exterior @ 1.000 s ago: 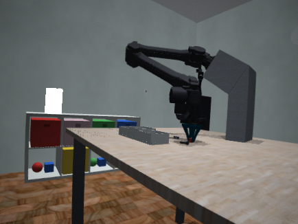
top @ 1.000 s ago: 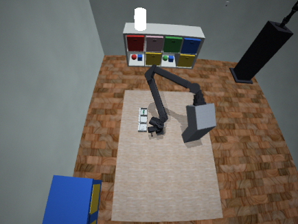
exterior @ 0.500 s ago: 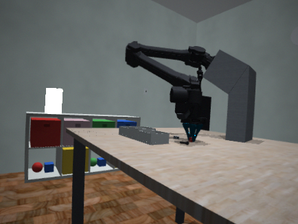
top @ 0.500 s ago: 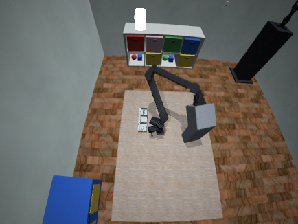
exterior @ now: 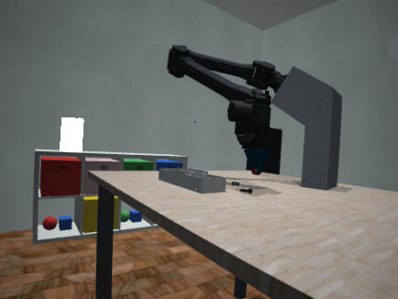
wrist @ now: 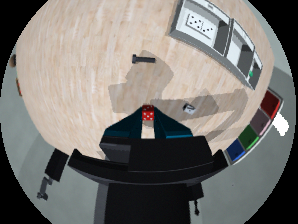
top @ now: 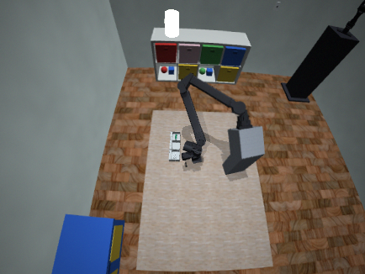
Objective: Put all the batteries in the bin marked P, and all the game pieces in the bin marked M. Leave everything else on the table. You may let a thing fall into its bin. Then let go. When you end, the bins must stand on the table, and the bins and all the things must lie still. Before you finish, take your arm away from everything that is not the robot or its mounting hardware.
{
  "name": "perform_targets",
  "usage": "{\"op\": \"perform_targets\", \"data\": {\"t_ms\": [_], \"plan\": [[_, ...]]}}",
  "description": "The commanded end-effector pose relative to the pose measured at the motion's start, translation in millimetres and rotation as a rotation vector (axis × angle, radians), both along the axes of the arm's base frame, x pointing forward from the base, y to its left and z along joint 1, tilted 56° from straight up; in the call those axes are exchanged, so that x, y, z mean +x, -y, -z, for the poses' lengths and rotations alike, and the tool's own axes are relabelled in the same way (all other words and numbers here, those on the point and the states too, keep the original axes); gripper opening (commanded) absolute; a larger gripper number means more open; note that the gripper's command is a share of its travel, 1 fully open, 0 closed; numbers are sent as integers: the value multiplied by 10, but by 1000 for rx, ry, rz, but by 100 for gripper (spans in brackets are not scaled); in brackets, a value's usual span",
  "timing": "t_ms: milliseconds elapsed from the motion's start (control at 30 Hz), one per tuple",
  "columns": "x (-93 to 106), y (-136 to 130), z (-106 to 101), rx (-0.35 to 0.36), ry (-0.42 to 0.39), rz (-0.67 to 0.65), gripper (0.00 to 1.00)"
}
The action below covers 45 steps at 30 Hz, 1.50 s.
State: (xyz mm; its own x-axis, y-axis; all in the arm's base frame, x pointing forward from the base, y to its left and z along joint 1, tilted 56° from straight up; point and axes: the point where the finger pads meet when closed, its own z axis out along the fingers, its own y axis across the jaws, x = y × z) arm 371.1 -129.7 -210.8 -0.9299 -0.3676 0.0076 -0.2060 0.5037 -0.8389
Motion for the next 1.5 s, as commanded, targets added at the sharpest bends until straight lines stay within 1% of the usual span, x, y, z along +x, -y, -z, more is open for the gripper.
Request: {"op": "perform_targets", "data": {"t_ms": [0, 200, 267, 967, 1300, 1333, 1467], "plan": [[-159, -186, -102, 11, -14, -10, 10], [-187, -218, -103, 12, -19, -10, 10], [-252, -142, -63, 11, -31, 11, 10], [-263, -108, -45, 9, -45, 10, 10], [-209, -107, -43, 9, -40, 8, 10], [-125, -147, -75, 12, -10, 2, 10], [-122, -146, -74, 12, -10, 2, 10]]}}
